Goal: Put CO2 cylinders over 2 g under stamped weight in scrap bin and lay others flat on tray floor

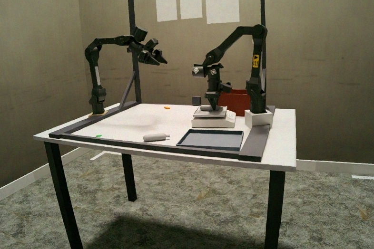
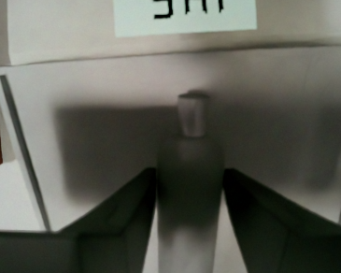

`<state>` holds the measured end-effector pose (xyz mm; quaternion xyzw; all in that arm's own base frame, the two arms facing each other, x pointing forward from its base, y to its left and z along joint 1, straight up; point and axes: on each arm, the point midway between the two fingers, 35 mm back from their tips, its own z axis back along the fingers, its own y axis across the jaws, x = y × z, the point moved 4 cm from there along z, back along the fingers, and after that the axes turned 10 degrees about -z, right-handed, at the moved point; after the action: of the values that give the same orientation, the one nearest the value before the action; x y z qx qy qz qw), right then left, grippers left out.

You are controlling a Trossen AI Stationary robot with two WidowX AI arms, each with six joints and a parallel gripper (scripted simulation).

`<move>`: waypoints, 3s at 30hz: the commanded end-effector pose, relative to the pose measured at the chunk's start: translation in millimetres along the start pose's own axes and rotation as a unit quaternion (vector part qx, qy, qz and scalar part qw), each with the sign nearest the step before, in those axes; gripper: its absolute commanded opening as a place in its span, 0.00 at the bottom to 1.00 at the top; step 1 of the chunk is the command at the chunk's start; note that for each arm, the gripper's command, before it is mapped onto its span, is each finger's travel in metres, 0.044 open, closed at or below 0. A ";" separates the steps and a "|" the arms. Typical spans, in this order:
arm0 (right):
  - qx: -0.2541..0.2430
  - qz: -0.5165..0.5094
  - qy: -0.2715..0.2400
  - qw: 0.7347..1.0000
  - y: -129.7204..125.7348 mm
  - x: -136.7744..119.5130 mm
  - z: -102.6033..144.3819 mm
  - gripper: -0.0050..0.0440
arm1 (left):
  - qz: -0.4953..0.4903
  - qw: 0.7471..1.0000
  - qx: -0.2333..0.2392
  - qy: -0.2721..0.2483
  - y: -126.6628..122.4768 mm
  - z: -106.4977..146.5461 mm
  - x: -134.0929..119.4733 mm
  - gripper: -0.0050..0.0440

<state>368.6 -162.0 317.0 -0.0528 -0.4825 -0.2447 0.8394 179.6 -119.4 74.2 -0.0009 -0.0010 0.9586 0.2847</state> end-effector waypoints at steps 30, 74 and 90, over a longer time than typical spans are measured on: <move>0.002 0.000 -0.013 1.000 1.0 7.8 8.0 1.00 | 0.000 1.000 0.001 0.012 -0.7 101.2 -2.9 0.05; 0.237 0.110 -0.087 0.961 6.2 16.3 -6.7 1.00 | 0.002 1.000 0.003 0.009 215.4 74.2 62.9 0.00; 0.237 0.110 -0.087 0.961 6.2 16.3 -6.7 1.00 | 0.000 1.000 0.009 0.012 216.0 76.6 64.2 0.48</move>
<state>386.1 -165.8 316.8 0.0802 -0.5789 -0.0297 0.8109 9.3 -263.8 145.1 -0.0060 0.0013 0.9588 0.2839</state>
